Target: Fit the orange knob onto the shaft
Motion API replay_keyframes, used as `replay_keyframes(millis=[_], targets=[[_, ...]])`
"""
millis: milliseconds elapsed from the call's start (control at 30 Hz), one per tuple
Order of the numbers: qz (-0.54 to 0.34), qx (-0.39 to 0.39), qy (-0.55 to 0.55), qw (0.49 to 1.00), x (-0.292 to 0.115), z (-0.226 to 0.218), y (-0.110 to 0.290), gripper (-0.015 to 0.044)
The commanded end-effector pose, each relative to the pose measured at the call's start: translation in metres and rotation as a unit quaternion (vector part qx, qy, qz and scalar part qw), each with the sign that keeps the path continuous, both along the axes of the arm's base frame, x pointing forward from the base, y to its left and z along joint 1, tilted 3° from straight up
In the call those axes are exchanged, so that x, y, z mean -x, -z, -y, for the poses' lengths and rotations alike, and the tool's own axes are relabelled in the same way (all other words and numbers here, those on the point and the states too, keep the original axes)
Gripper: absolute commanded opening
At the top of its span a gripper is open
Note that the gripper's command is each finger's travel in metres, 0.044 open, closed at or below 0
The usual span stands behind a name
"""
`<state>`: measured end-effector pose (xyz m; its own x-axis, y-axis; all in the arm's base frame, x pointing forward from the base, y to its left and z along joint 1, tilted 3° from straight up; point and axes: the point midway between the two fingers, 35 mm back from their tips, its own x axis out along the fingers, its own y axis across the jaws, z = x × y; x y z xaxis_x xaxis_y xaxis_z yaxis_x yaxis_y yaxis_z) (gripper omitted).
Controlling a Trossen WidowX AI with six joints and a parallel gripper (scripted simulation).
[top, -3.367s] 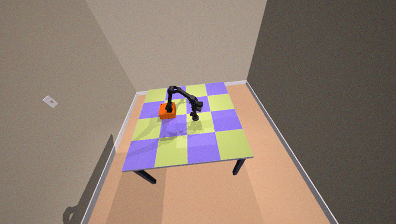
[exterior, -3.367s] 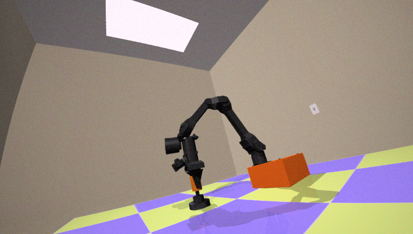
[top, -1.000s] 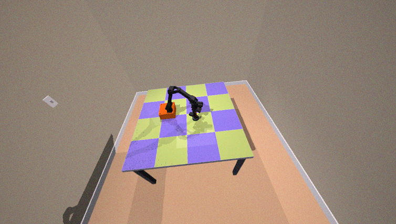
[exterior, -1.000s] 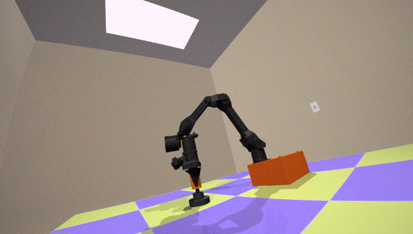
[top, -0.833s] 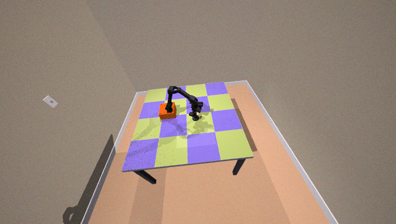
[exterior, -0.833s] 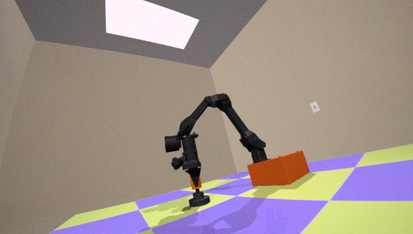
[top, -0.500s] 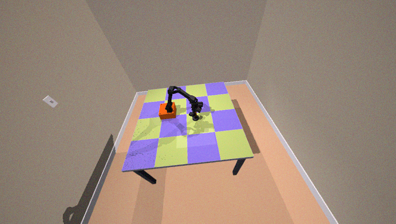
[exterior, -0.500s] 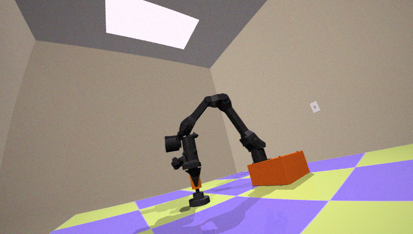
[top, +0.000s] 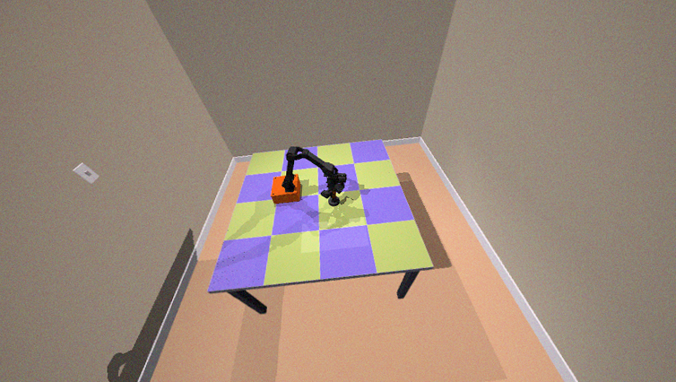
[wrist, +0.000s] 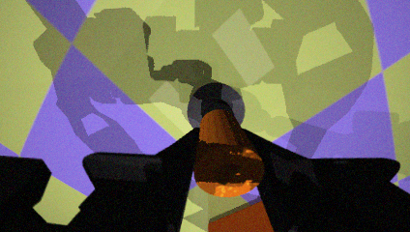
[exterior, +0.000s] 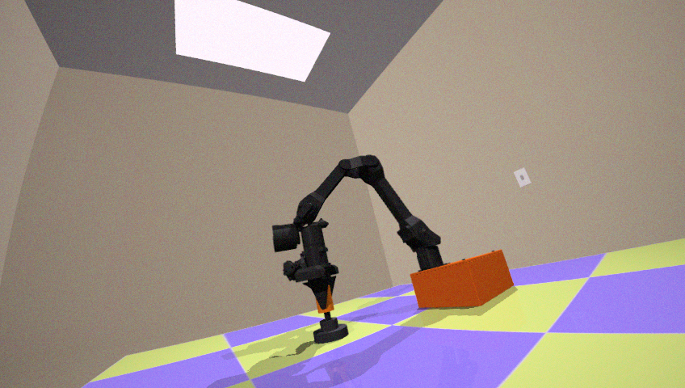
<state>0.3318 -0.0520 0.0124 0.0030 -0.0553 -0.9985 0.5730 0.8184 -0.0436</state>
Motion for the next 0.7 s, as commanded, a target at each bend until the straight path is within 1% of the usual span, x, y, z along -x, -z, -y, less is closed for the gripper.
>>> replay_keyframes(millis=[0, 667], targets=[[0.003, 0.002, 0.009, 1.000, -0.0014, 0.0006, -0.0003, 0.0000], [0.003, 0.002, 0.009, 1.000, -0.0001, 0.0008, 0.0030, 0.0000]])
